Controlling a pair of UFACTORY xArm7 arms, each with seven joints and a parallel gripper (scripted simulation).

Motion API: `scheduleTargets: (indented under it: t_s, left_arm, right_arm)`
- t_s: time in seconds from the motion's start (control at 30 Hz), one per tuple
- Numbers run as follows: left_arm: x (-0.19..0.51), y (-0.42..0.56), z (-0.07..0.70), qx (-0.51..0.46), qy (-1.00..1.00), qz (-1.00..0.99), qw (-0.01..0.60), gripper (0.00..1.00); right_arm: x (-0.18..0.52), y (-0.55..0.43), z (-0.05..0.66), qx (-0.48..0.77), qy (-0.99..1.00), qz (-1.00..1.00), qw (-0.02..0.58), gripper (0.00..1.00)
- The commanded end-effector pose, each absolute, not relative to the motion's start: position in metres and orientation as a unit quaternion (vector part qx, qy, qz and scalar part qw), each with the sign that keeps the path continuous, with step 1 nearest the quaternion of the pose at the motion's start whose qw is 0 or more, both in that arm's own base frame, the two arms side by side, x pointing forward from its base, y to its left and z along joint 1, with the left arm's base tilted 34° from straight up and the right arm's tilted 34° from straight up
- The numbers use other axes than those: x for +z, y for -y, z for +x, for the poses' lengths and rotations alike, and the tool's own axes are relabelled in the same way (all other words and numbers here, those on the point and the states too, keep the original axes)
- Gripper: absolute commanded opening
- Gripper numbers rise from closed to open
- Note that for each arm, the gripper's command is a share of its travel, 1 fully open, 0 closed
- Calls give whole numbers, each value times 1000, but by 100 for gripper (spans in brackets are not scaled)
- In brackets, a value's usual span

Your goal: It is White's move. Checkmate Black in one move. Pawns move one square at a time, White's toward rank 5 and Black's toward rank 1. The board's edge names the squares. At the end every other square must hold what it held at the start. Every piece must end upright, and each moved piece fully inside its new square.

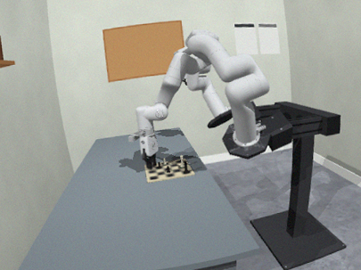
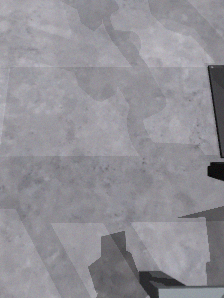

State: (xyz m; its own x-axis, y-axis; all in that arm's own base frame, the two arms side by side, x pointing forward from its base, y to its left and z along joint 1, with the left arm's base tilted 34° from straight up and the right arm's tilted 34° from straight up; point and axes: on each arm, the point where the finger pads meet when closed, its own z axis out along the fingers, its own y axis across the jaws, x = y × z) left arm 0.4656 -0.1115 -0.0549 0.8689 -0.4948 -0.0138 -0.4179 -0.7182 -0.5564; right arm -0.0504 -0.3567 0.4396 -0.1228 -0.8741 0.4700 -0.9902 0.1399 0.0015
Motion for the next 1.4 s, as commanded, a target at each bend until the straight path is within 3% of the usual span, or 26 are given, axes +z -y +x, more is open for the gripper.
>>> scheduleTargets:
  t_s: [0.0, 0.8, 0.83, 1.37]
  left_arm:
    - [-54, 113, 466, -70, -247, -924, 282, 39]
    - [-54, 113, 466, -70, -247, -924, 282, 39]
    - [-54, 113, 466, -70, -247, -924, 282, 0]
    - [-54, 113, 466, -70, -247, -924, 282, 0]
  right_arm:
    - [441, 357, -51, 160, 732, 636, 184, 100]
    - [441, 357, -51, 160, 732, 636, 184, 100]
    - [441, 357, -51, 160, 732, 636, 184, 100]
    - [441, 357, -51, 160, 732, 636, 184, 100]
